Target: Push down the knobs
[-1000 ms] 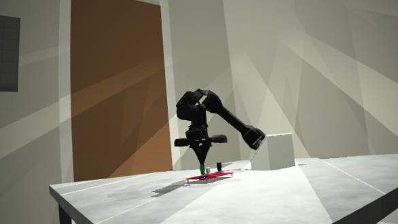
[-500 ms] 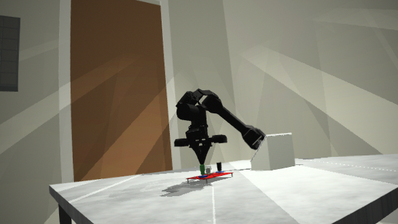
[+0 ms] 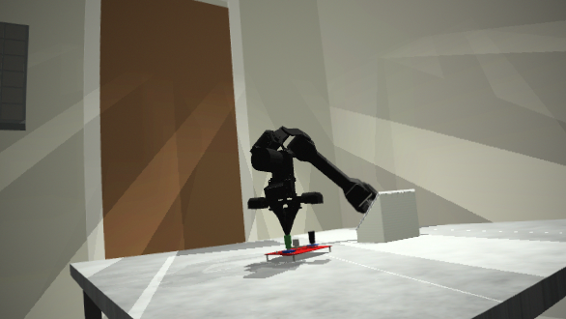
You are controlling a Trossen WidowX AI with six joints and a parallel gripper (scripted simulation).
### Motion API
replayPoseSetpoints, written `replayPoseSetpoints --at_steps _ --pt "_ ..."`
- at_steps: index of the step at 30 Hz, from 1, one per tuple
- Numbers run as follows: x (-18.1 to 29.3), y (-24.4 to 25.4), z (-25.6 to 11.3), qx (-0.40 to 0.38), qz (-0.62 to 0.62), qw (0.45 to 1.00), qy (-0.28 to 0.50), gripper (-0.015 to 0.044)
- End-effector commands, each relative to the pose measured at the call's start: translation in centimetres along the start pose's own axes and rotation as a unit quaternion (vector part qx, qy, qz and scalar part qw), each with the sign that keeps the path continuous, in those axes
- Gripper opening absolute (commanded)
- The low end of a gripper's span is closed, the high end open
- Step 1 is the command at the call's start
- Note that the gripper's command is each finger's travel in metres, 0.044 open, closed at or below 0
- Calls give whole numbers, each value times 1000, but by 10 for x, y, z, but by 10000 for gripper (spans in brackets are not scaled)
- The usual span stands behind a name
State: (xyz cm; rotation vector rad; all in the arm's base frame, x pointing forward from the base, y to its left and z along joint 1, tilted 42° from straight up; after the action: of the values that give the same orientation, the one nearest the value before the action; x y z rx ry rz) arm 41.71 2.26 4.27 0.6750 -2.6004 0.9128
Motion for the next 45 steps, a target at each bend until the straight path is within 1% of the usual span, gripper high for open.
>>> replayPoseSetpoints --at_steps 1,26,27,35,37,42,43,45 --pt "-1 -5 15 -3 10 1000 10 0" --pt "-2 -6 -24 -4 10 1000 10 0" --pt "-1 -6 -18 -4 7 1000 12 26" --pt "1 -5 -19 -4 7 1000 12 236" --pt "10 3 -25 -4 7 1000 11 289" --pt "53 33 -43 -7 6 1000 10 420" --pt "62 39 -46 -7 6 1000 10 440" --pt "81 51 -49 -8 6 1000 10 440"
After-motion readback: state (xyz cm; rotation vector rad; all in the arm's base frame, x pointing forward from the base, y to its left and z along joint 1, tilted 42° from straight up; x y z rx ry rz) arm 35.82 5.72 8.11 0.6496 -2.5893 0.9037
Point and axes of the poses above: the point midway between the two fingers, 35 mm back from their tips, its own z axis out along the fingers, its own y axis across the jaws, x = y × z, the point moved 9 cm from there along -z, back along the fingers, and after that the axes turned 6 degrees about -z, right-handed, at the moved point
